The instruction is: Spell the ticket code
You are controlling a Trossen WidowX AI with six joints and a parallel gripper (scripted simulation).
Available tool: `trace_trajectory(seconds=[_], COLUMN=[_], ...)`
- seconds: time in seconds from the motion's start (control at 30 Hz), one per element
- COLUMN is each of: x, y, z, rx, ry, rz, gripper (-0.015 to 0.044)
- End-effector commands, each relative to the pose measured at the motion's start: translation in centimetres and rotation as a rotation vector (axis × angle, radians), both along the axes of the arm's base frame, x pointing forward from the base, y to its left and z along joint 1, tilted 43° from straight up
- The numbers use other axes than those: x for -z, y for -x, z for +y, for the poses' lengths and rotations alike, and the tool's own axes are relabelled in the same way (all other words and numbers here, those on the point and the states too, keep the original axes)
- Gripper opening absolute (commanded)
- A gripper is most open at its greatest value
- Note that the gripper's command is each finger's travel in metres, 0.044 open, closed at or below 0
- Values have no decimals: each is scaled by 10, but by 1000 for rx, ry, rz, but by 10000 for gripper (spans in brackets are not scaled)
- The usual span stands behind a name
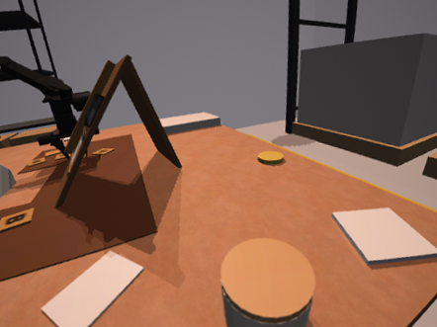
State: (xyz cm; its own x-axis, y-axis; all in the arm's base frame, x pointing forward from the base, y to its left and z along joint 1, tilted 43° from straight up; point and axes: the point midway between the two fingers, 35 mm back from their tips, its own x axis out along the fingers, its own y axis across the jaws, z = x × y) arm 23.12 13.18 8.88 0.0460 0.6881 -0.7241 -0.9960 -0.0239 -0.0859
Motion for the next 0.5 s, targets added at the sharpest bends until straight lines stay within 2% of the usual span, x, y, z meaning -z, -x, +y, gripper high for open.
trace_trajectory(seconds=[0.0,0.27,0.47], x=[1,-3,-5], y=[0,2,3], z=[0,-4,-6], rx=[3,3,3], ry=[3,3,3], rz=[2,2,2], gripper=[214,4,0])
